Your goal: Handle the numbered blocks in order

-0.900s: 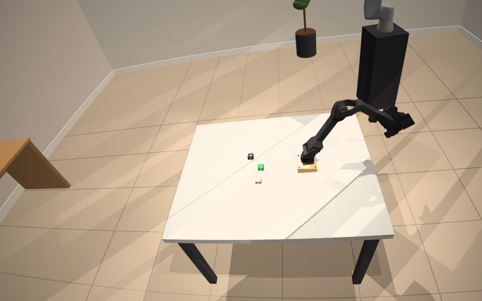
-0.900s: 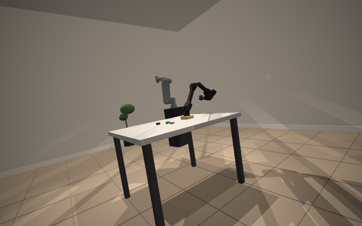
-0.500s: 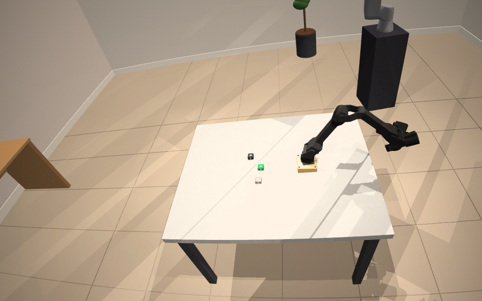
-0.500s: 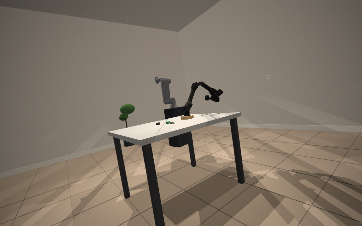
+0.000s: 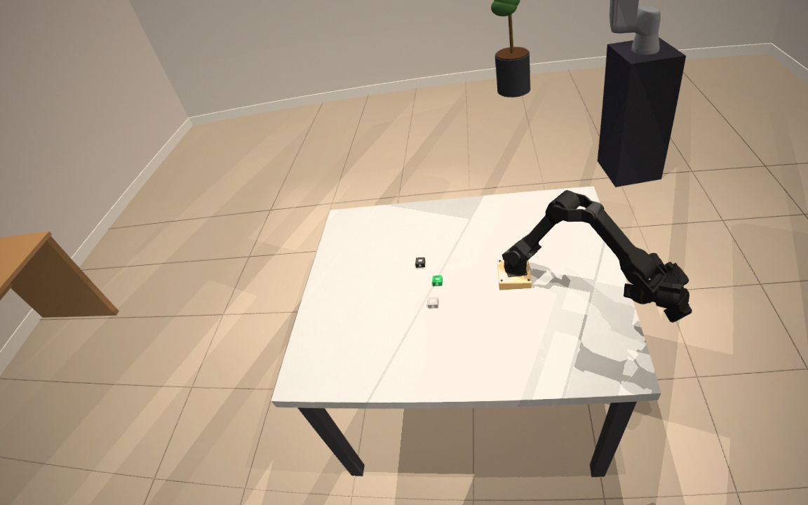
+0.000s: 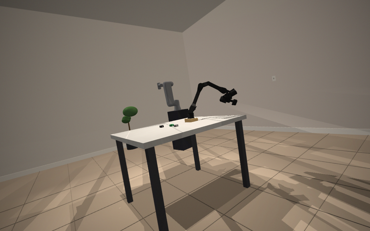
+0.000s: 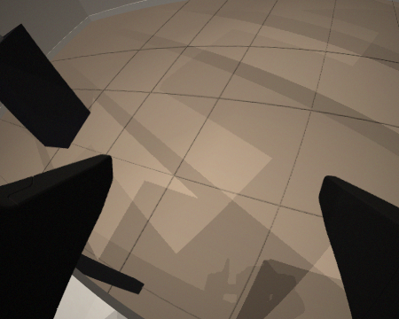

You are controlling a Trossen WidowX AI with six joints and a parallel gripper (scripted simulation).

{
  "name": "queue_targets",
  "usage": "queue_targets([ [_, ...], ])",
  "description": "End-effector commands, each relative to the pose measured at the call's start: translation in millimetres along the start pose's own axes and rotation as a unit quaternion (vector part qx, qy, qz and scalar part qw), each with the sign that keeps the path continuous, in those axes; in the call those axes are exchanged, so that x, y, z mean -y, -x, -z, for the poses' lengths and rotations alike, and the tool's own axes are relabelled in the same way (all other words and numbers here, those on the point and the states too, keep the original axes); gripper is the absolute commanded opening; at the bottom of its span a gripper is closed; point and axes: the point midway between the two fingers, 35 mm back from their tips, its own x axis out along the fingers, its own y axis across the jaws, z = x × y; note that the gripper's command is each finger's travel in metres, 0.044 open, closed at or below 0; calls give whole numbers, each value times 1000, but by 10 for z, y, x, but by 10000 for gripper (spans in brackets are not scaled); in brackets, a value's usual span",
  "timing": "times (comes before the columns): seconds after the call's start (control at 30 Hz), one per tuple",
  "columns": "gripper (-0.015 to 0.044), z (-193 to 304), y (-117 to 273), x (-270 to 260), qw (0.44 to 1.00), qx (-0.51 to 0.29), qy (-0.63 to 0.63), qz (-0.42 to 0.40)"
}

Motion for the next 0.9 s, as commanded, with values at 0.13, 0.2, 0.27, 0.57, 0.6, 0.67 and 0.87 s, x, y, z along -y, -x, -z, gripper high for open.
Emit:
queue_targets([
  [0.13,400,442,1155,690,980,-1,-117,159],
  [0.2,400,581,1451,795,970,0,-146,195],
  [0.27,400,731,1750,874,957,1,-176,229],
  [0.57,400,1503,3078,903,875,14,-313,369],
  [0.6,400,1596,3219,873,864,16,-328,383],
  [0.67,400,1786,3494,794,839,21,-358,409],
  [0.87,400,2366,4245,405,754,37,-448,478],
])
